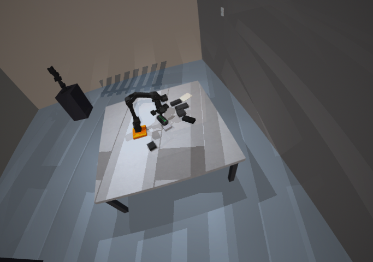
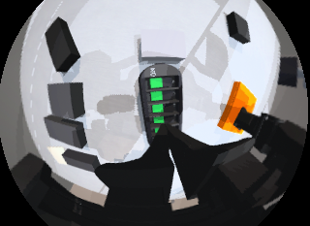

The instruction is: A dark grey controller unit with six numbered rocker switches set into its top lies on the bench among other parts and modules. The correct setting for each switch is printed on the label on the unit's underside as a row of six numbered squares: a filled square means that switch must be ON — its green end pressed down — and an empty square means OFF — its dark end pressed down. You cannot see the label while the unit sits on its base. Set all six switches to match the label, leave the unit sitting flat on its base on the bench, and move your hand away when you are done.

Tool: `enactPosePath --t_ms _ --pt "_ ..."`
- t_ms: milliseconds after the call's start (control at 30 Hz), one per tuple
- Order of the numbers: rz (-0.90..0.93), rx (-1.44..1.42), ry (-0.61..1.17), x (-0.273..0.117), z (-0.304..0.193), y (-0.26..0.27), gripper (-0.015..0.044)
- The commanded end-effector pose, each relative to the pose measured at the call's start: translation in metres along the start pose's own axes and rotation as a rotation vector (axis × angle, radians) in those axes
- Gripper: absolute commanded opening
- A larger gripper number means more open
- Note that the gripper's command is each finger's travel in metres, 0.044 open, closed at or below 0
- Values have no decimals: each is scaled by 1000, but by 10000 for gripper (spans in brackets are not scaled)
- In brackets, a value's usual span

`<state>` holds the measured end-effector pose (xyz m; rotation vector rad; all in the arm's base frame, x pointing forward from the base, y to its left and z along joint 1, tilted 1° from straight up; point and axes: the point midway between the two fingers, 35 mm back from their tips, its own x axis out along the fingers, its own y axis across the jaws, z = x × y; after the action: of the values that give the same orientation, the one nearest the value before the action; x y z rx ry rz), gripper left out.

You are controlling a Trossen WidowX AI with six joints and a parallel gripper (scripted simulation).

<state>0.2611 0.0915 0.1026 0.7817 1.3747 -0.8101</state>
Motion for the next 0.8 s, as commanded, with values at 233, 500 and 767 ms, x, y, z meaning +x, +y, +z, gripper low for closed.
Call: enactPosePath --t_ms 233,500,767 --pt "-230 -12 17 18 48 49 0" --pt "-246 -13 20 19 51 52 0" --pt "-212 -10 14 14 45 47 0"
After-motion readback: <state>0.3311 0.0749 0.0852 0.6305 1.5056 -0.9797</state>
